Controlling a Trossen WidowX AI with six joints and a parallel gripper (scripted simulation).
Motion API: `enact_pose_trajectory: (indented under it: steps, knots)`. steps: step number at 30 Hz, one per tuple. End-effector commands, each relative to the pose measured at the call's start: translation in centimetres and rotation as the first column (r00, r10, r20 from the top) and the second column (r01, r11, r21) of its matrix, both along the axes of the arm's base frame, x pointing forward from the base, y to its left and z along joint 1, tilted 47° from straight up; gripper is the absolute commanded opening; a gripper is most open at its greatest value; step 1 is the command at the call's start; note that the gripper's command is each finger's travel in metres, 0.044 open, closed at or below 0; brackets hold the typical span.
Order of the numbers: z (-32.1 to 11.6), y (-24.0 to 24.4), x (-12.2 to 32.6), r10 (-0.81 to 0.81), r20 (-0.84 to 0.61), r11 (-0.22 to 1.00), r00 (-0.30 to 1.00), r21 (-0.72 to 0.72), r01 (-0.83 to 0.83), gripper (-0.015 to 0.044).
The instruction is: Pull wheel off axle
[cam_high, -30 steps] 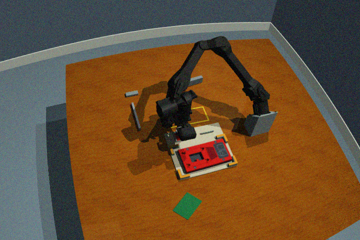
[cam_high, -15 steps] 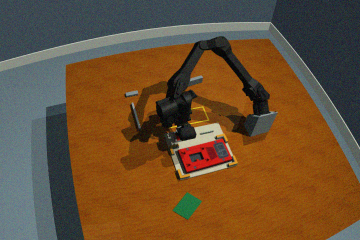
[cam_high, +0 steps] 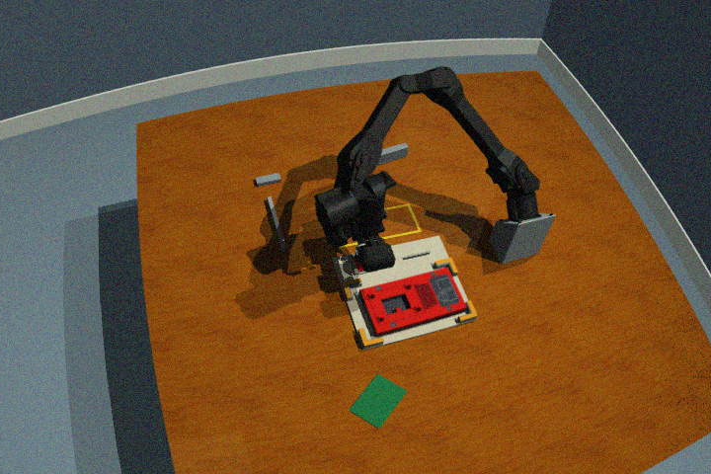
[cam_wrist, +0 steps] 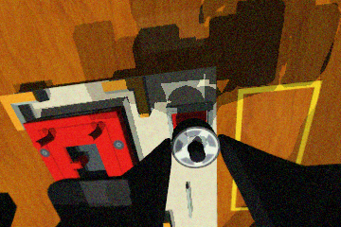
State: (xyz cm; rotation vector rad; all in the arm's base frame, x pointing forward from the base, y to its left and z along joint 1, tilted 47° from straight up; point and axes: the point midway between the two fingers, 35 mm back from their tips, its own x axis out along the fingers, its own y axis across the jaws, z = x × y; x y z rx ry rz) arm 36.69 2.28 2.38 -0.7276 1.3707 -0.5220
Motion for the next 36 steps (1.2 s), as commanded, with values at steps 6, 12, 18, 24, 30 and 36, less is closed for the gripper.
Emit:
enact_pose_trajectory:
  steps: [6,12,18,24,30,36]
  knots:
    - [0.71,0.99,-0.08,0.015,0.004,1.000,1.000,0.002,-0.015,0.0000]
    - [0.84,1.13,-0.11,0.016,0.004,1.000,1.000,0.002,-0.016,0.0000]
    - [0.97,1.27,-0.14,0.016,0.003,1.000,1.000,0.002,-0.016,0.0000]
    - [1.11,1.42,-0.17,0.016,0.003,1.000,1.000,0.002,-0.016,0.0000]
    - [1.24,1.56,-0.20,0.017,0.002,1.000,1.000,0.001,-0.017,0.0000]
    - [1.38,1.70,-0.24,0.017,0.002,1.000,1.000,0.001,-0.017,0.0000]
